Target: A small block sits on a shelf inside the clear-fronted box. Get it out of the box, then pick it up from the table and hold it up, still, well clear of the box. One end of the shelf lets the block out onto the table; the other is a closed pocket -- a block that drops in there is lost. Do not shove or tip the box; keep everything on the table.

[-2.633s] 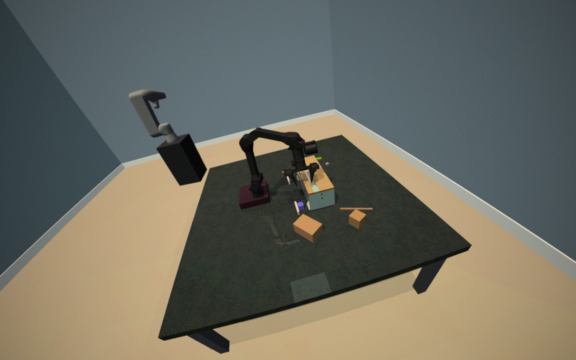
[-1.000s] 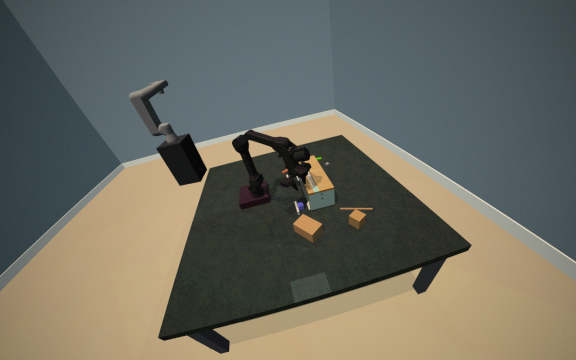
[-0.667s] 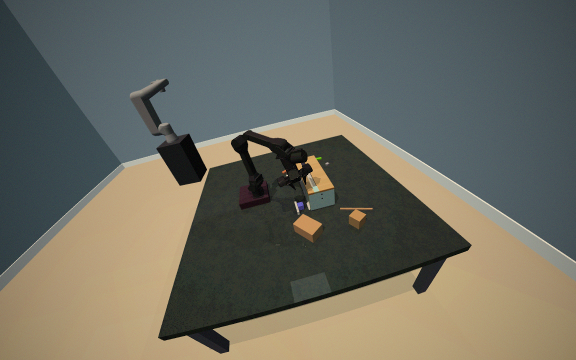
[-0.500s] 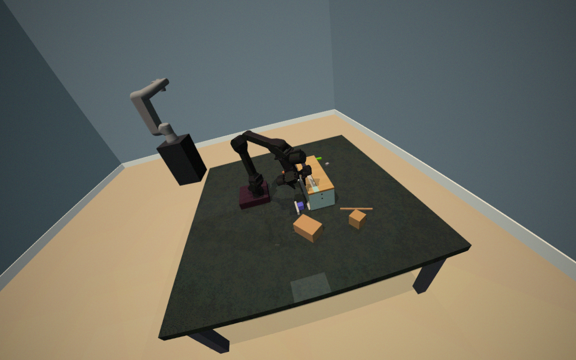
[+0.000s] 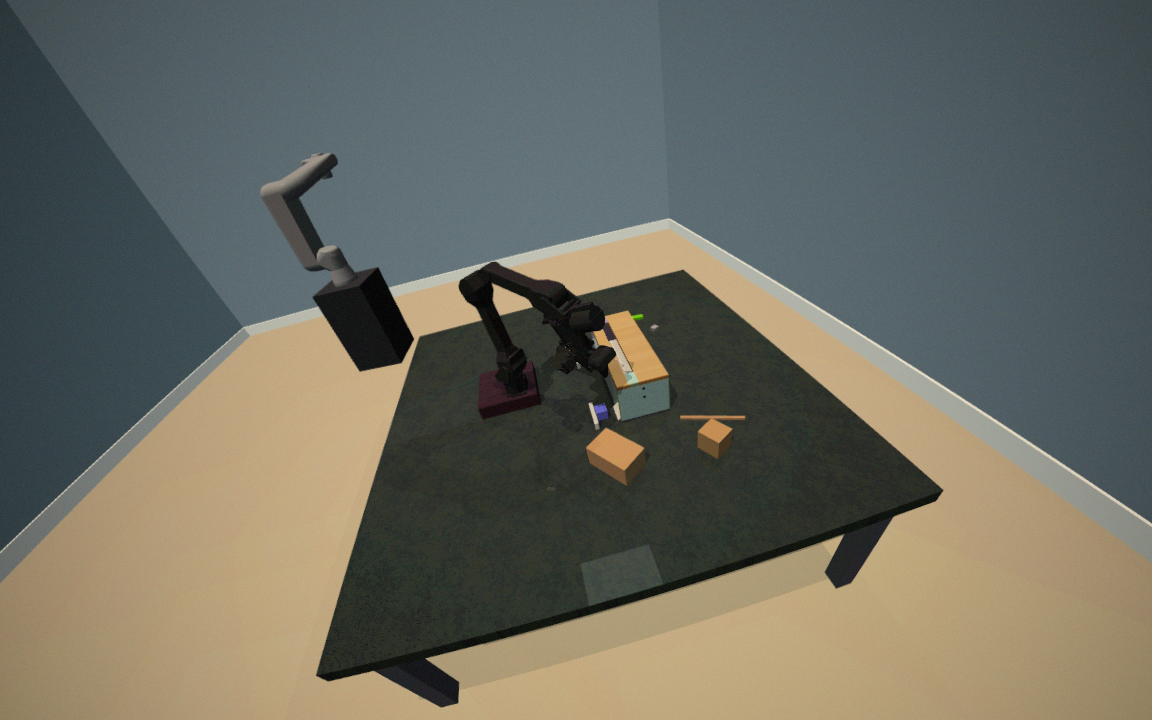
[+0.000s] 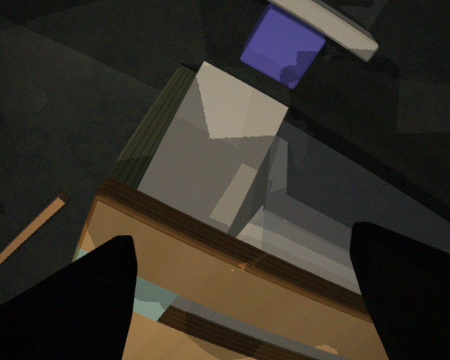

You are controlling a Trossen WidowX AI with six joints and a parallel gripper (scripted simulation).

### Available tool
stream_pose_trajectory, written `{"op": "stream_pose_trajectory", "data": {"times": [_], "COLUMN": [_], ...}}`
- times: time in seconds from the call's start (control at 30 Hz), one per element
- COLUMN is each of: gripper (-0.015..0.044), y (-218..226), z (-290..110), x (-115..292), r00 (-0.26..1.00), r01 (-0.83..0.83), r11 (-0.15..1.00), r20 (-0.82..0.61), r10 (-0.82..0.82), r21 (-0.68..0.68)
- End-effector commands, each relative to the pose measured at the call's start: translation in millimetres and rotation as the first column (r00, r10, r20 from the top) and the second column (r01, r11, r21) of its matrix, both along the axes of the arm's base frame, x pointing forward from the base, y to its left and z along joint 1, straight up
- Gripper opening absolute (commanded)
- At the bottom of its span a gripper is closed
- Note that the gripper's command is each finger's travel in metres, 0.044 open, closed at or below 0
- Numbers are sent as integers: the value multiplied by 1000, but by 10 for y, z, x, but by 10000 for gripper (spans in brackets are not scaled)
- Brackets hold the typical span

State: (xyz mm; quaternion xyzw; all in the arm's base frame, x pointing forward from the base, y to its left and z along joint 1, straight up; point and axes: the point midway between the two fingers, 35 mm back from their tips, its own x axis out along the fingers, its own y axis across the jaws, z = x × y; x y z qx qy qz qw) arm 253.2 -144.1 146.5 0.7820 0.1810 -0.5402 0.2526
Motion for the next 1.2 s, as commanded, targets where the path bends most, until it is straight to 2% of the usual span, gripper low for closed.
{"op": "stream_pose_trajectory", "data": {"times": [0.0,0.53,0.8,1.17], "gripper": [285,285,285,285], "y": [-10,-12,15,6], "z": [72,50,-851,-961], "x": [-25,-21,-12,-4], "r00": [878,878,878,878], "r01": [465,465,465,465], "r11": [853,853,853,853], "r20": [4,4,4,4], "r10": [-479,-479,-479,-479], "r21": [235,235,235,235]}}
